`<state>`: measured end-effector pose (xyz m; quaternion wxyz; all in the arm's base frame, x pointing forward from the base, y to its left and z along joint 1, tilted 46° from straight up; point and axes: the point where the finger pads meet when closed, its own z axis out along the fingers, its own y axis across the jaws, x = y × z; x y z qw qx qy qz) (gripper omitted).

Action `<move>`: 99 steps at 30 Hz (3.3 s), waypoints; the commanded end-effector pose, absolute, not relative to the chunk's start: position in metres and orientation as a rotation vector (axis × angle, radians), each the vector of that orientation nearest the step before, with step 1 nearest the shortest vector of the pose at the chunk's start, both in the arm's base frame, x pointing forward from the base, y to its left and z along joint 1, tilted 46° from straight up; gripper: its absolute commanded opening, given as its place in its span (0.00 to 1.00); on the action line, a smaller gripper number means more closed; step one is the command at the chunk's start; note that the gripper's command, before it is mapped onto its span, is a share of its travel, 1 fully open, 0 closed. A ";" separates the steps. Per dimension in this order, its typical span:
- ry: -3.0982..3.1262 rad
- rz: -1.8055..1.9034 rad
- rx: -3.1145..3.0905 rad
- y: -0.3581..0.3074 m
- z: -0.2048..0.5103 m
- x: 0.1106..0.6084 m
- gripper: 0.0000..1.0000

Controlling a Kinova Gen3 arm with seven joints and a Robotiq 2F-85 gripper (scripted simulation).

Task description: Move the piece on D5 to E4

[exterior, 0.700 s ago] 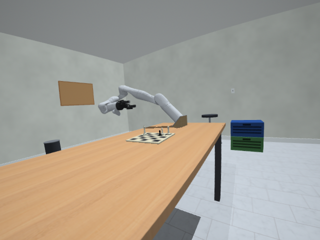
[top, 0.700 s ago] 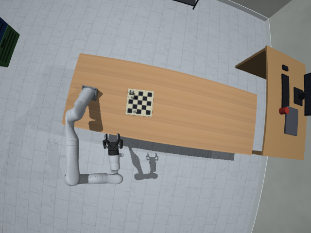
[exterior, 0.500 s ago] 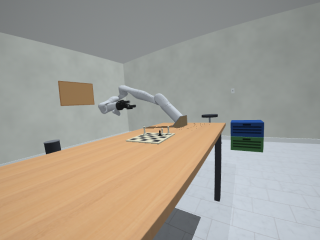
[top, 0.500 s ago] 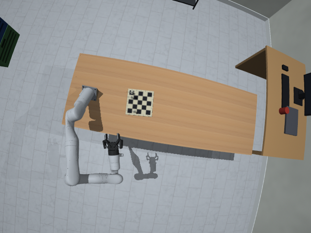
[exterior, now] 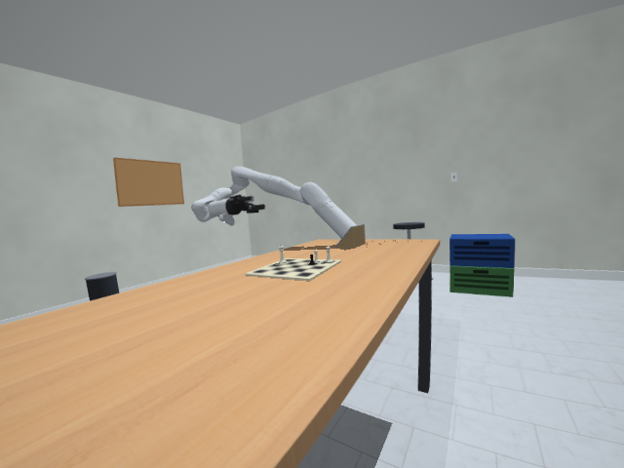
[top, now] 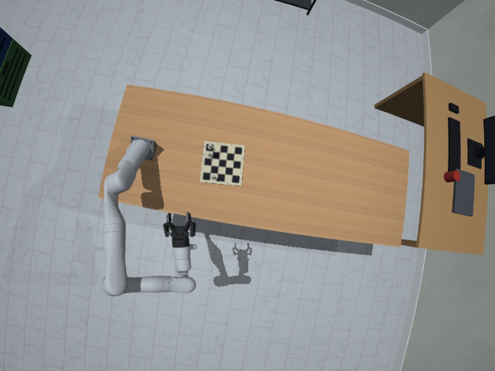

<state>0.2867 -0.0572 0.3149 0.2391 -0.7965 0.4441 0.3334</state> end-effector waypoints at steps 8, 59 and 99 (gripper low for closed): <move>1.219 0.935 -2.187 -0.054 0.313 0.285 1.00; 1.433 1.890 -2.932 -0.006 0.213 0.146 1.00; 0.477 -0.558 -4.339 -0.047 0.112 0.168 1.00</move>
